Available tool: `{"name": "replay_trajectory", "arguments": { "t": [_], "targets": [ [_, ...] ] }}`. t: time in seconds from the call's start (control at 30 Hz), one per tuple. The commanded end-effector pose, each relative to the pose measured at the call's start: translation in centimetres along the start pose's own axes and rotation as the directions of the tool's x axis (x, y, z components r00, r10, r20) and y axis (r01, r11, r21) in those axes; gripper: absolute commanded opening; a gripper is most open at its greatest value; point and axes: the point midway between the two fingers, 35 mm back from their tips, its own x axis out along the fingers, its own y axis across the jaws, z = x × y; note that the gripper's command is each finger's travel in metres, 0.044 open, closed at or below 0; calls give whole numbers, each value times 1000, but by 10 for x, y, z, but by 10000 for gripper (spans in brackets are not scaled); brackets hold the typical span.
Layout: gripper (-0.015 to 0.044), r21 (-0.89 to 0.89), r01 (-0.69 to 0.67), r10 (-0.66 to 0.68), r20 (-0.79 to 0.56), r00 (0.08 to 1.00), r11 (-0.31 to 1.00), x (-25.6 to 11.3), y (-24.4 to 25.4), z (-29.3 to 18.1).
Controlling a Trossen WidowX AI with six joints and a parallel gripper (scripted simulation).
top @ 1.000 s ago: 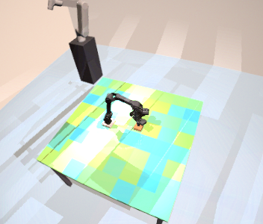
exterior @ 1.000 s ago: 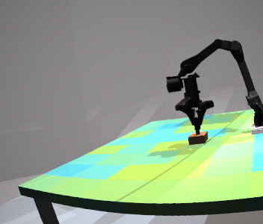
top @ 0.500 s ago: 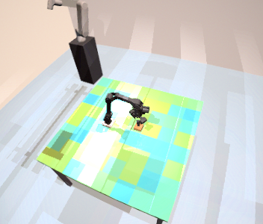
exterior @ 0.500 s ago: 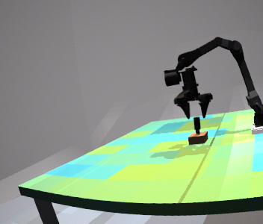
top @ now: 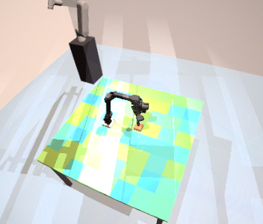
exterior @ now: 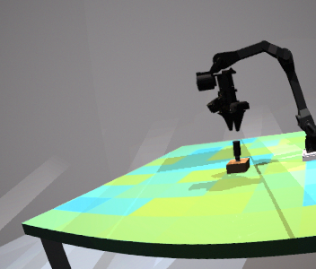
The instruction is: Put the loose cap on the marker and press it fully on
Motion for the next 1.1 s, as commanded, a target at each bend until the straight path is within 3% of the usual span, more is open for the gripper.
{"name": "replay_trajectory", "arguments": {
  "t": [0.0, 0.1, 0.2, 1.07],
  "targets": [
    [151, 486, 2, -1, 0, 1000, 874, 4, 1, -1],
    [72, 663, 2, -2, 0, 1000, 749, 6, 1, -2],
    [0, 674, 2, -2, 0, 1000, 738, 6, 1, -2],
    [0, 674, 2, -2, -1, 1000, 738, 24, 1, -2]
  ]
}}
